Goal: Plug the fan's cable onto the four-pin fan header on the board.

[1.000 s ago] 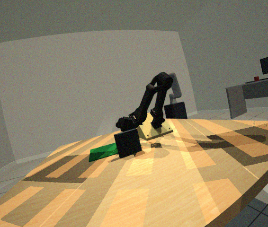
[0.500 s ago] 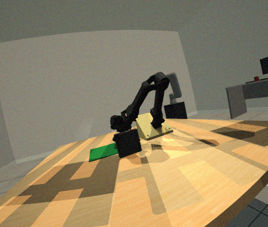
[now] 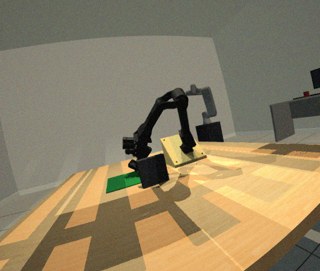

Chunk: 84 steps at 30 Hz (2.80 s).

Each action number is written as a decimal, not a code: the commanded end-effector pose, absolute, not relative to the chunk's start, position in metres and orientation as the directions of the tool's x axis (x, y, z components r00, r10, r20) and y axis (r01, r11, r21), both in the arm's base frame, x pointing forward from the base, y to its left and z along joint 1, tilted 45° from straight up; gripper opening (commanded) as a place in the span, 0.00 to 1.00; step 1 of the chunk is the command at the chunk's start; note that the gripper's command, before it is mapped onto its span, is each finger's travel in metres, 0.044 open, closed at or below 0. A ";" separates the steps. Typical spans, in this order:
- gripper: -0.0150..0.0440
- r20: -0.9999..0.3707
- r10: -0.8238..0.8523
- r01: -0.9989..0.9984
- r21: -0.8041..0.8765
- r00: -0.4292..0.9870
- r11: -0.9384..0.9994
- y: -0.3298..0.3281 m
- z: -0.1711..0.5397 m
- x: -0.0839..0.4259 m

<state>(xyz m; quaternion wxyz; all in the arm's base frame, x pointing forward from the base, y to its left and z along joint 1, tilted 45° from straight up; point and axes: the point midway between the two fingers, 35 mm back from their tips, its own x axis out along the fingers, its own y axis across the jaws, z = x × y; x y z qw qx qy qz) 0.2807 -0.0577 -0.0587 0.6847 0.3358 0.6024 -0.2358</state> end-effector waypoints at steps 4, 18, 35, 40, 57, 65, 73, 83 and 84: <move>1.00 -0.982 0.162 0.716 0.183 0.100 0.673 -0.062 -0.056 0.279; 1.00 -0.942 0.335 0.701 0.255 0.024 0.666 -0.075 -0.038 0.277; 1.00 -0.839 0.544 0.699 0.393 0.007 0.597 -0.094 -0.004 0.276; 1.00 -0.800 0.599 0.700 0.438 0.018 0.563 -0.100 0.008 0.276; 1.00 -0.732 0.680 0.715 0.501 0.050 0.487 -0.129 0.039 0.279; 1.00 -0.720 0.691 0.725 0.507 0.060 0.466 -0.141 0.044 0.283; 1.00 -0.717 0.694 0.724 0.511 0.061 0.464 -0.081 -0.016 0.287; 1.00 -0.717 0.694 0.724 0.511 0.061 0.464 -0.074 -0.023 0.288; 1.00 -0.717 0.694 0.724 0.511 0.061 0.464 -0.073 -0.024 0.288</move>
